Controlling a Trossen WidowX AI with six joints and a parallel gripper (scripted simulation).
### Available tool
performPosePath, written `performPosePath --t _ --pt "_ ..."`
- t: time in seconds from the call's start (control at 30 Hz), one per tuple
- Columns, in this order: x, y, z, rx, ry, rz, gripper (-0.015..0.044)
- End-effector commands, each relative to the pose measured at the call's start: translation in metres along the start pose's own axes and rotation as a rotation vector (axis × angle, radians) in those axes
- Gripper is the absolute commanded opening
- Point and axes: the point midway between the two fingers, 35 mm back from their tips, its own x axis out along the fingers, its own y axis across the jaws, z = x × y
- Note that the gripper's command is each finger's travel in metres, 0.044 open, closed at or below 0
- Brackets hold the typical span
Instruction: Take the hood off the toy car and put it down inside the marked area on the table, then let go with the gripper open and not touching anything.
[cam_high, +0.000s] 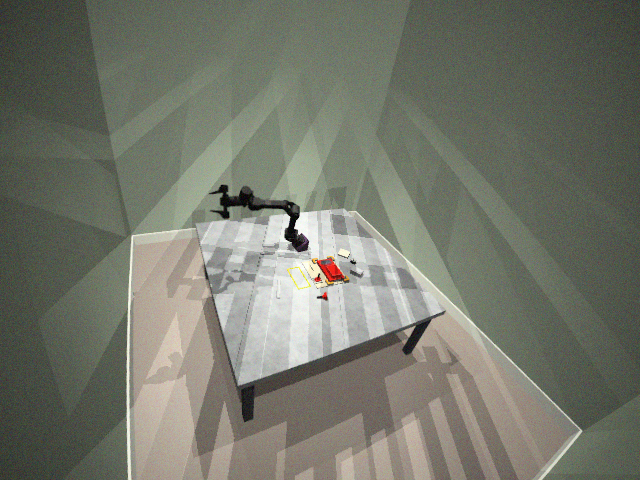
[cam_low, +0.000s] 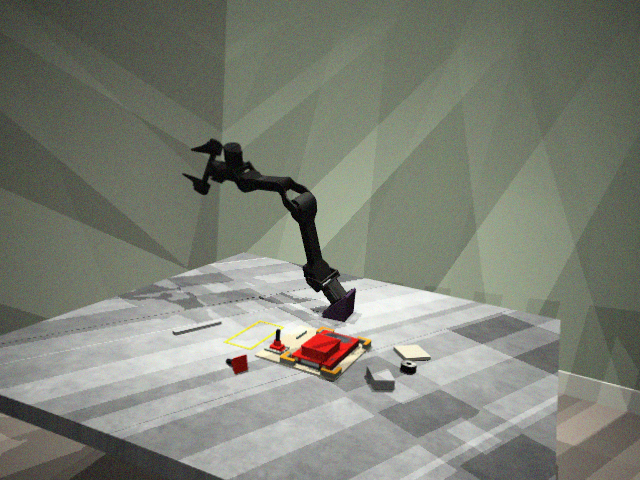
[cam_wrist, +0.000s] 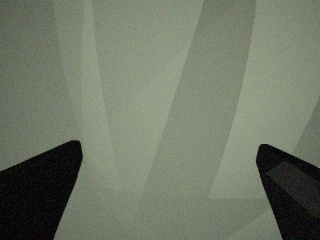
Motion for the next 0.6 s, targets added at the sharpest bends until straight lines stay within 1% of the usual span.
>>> performPosePath --t 0.0,0.3,0.57 --pt "0.009 -0.017 0.012 0.031 -0.02 -0.045 0.044" --pt "0.029 -0.078 0.035 0.101 -0.058 -0.197 0.044" --pt "0.041 -0.148 0.036 0.137 -0.063 -0.373 0.044"
